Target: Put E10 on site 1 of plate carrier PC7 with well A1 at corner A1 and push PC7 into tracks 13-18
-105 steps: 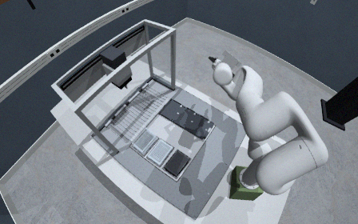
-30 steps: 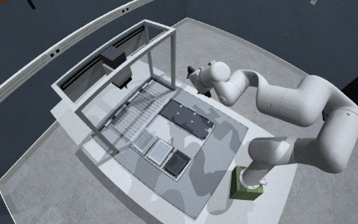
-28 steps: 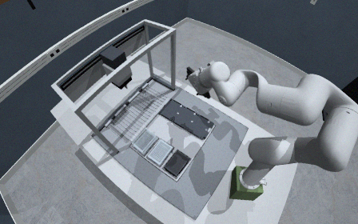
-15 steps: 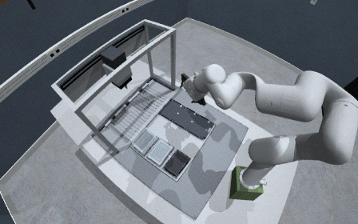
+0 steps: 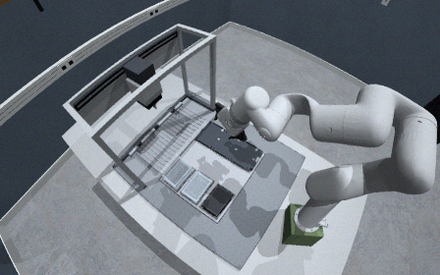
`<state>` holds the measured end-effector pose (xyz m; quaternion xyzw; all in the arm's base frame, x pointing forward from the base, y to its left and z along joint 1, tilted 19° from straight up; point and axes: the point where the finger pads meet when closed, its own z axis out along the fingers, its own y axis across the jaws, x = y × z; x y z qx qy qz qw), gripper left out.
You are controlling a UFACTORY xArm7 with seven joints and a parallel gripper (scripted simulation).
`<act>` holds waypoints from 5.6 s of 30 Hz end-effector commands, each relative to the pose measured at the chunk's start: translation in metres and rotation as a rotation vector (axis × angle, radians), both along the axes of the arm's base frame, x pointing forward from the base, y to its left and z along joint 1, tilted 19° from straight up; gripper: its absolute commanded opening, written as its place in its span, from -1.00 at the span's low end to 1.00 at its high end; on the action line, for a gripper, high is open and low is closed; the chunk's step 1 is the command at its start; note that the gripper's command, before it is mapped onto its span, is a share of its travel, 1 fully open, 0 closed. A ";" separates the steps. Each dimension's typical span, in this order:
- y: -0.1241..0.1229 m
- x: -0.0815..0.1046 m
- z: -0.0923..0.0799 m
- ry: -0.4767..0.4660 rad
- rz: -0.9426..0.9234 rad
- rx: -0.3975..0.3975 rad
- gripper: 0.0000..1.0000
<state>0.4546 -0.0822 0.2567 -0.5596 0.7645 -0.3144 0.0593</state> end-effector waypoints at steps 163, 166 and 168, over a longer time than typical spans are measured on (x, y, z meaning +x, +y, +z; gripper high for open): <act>0.144 -0.058 -0.266 0.429 0.076 0.098 1.00; 0.144 -0.058 -0.266 0.429 0.076 0.098 1.00; 0.144 -0.058 -0.267 0.429 0.076 0.098 1.00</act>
